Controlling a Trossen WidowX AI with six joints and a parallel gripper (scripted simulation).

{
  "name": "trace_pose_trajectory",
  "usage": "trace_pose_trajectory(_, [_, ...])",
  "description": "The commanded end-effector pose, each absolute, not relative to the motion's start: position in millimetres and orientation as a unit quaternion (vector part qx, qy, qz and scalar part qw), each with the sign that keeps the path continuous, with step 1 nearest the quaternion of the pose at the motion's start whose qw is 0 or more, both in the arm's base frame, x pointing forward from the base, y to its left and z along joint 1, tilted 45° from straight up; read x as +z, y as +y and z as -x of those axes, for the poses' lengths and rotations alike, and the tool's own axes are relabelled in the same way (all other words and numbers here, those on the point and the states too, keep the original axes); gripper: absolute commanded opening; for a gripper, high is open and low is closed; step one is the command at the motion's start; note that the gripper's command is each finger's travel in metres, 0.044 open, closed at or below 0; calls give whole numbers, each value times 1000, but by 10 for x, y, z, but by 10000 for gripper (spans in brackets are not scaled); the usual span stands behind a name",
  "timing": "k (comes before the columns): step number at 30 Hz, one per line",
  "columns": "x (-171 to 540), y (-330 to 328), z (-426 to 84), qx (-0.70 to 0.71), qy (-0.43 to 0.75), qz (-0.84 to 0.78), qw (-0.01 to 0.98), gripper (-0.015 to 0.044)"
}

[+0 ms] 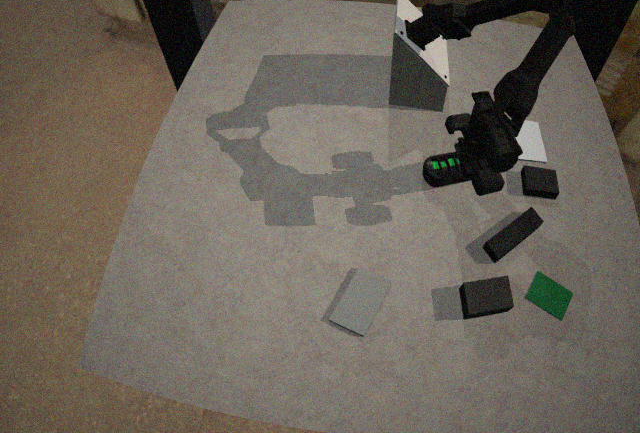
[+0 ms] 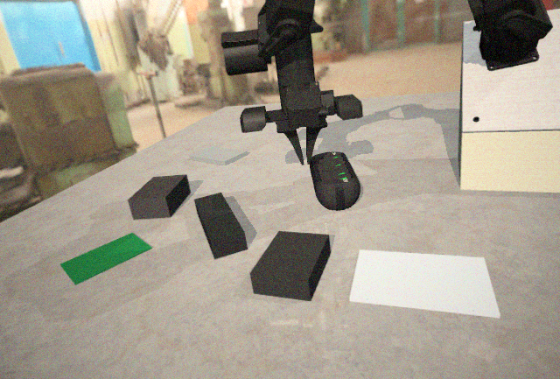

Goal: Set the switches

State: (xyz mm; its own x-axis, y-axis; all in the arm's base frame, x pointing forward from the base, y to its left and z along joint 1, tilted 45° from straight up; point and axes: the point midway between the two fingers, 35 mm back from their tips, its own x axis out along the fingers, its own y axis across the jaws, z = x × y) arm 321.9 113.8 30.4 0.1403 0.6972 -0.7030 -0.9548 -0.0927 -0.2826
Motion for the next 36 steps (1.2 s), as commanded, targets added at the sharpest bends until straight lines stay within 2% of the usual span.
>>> trace_pose_trajectory(1, [286,1139,-3233,633,173,379,653,0])
trace_pose_trajectory(20, [297,1141,-3231,633,170,380,652,0])
trace_pose_trajectory(26, [635,806,-3166,633,170,381,652,157])
trace_pose_trajectory(33, [649,791,-3164,633,170,381,652,341])
trace_pose_trajectory(36, [649,791,-3164,633,170,381,652,263])
